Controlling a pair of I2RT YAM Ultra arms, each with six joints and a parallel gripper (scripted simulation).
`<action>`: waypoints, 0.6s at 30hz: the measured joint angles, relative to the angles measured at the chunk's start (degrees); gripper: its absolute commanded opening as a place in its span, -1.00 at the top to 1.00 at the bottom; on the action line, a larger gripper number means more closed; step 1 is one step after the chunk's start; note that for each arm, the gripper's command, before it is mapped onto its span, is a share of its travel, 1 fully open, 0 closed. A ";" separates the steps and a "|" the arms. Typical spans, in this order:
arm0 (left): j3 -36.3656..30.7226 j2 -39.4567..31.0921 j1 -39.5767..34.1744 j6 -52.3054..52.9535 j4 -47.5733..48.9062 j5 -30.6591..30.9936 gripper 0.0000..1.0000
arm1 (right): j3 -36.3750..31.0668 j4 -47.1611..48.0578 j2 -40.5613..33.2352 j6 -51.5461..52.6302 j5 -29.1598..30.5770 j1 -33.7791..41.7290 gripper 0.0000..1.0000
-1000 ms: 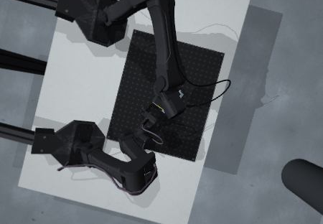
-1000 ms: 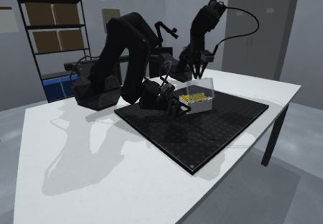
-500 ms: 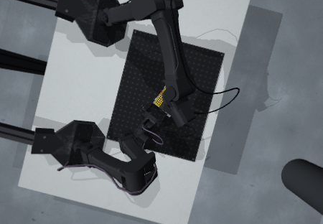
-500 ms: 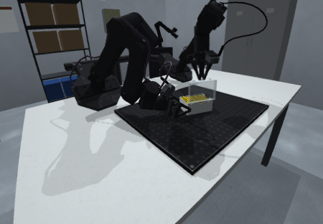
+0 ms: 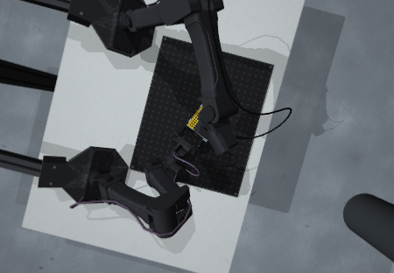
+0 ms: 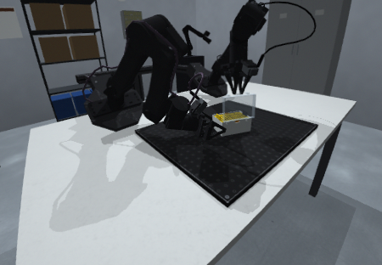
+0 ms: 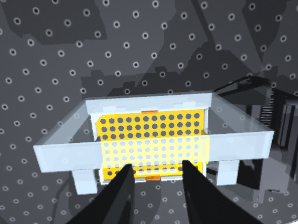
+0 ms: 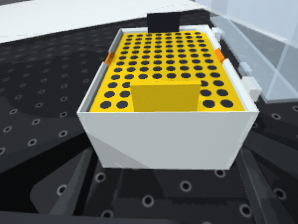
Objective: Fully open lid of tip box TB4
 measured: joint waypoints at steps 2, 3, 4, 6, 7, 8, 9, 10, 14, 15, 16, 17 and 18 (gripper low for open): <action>0.11 -0.02 0.00 0.13 0.00 0.04 0.22 | 0.00 -0.02 0.00 0.00 -0.02 0.00 -0.67; 0.17 -0.02 0.00 0.17 0.00 0.04 0.22 | 0.00 -0.02 0.00 0.00 -0.02 0.00 -0.67; 0.22 0.00 0.00 0.20 0.00 0.07 0.22 | 0.00 -0.02 0.00 0.00 -0.02 0.00 -0.67; 0.33 0.00 0.00 0.17 -0.02 0.07 0.22 | 0.00 -0.02 0.00 0.00 -0.02 0.00 -0.67; 0.44 0.00 0.00 0.13 -0.02 0.04 0.22 | 0.00 -0.02 0.00 0.00 -0.02 0.00 -0.67; 0.55 0.00 0.00 0.09 -0.04 0.00 0.22 | 0.00 -0.02 0.00 0.00 -0.02 0.00 -0.67; 0.66 0.00 0.00 0.04 -0.04 -0.04 0.22 | 0.00 -0.02 0.00 0.00 -0.02 0.00 -0.67; 0.79 0.00 0.00 -0.02 -0.07 -0.09 0.22 | 0.00 -0.02 0.00 0.00 -0.02 0.00 -0.67; 1.16 -0.24 -0.22 -0.26 -0.20 -0.28 0.22 | 0.00 -0.04 0.00 0.02 -0.04 0.00 -0.67; 1.27 -0.39 -0.37 -0.37 -0.33 -0.35 0.22 | 0.00 -0.04 0.00 0.02 -0.04 0.00 -0.67; 1.46 -0.52 -0.57 -0.48 -0.57 -0.42 0.22 | 0.00 -0.04 0.00 0.02 -0.04 0.00 -0.67; 1.77 -0.66 -0.79 -0.63 -0.90 -0.48 0.22 | 0.00 -0.04 0.00 0.02 -0.04 0.00 -0.67; 2.19 -0.74 -1.03 -0.76 -1.29 -0.59 0.22 | 0.00 -0.04 0.00 0.02 -0.04 0.00 -0.67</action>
